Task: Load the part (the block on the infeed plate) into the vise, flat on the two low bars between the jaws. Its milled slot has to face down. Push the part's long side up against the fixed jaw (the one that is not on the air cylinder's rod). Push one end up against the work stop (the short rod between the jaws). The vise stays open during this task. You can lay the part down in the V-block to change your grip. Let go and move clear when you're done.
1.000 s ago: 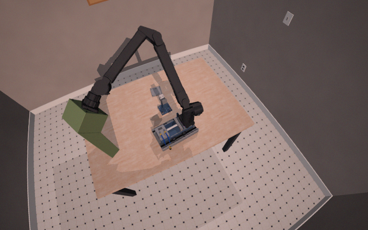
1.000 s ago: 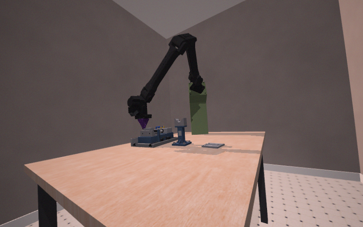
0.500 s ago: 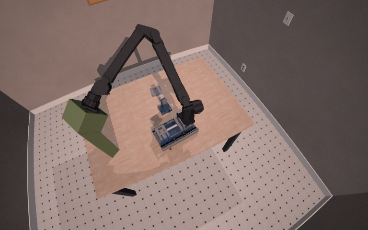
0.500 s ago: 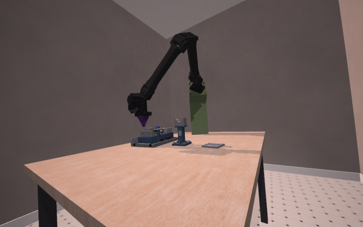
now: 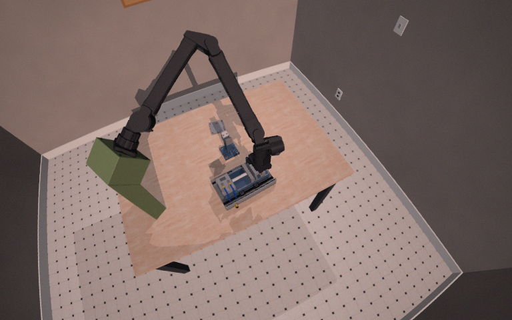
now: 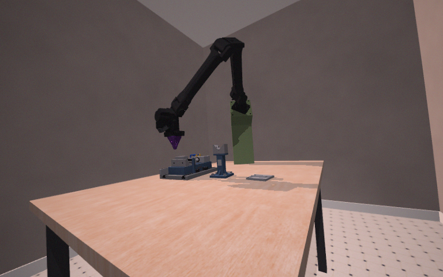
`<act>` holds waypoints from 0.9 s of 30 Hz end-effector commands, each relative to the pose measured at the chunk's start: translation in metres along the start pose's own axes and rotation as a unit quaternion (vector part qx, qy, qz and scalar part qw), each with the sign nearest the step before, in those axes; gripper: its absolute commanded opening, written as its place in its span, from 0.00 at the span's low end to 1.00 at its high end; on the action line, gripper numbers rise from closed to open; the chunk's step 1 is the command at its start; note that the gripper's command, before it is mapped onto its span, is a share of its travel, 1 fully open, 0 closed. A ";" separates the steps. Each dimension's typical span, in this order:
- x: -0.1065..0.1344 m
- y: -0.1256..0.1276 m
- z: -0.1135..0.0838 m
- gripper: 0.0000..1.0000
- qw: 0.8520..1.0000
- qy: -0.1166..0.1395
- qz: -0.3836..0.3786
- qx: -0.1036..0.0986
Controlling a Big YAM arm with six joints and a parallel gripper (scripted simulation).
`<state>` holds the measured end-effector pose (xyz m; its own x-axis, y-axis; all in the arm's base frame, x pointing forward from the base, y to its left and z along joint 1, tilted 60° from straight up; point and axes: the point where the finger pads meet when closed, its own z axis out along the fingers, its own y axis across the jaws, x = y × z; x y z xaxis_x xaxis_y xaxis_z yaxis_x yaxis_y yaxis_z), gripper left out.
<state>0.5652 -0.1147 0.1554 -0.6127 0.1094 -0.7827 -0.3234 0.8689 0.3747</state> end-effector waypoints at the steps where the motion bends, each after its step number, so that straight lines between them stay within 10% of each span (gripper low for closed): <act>1: -0.002 -0.007 -0.022 0.00 1.000 -0.006 -0.005 0.010; 27: -0.003 -0.010 -0.027 0.00 1.000 -0.005 -0.004 0.010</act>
<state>0.5552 -0.1229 0.1608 -0.6122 0.1035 -0.7839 -0.3244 0.8712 0.3684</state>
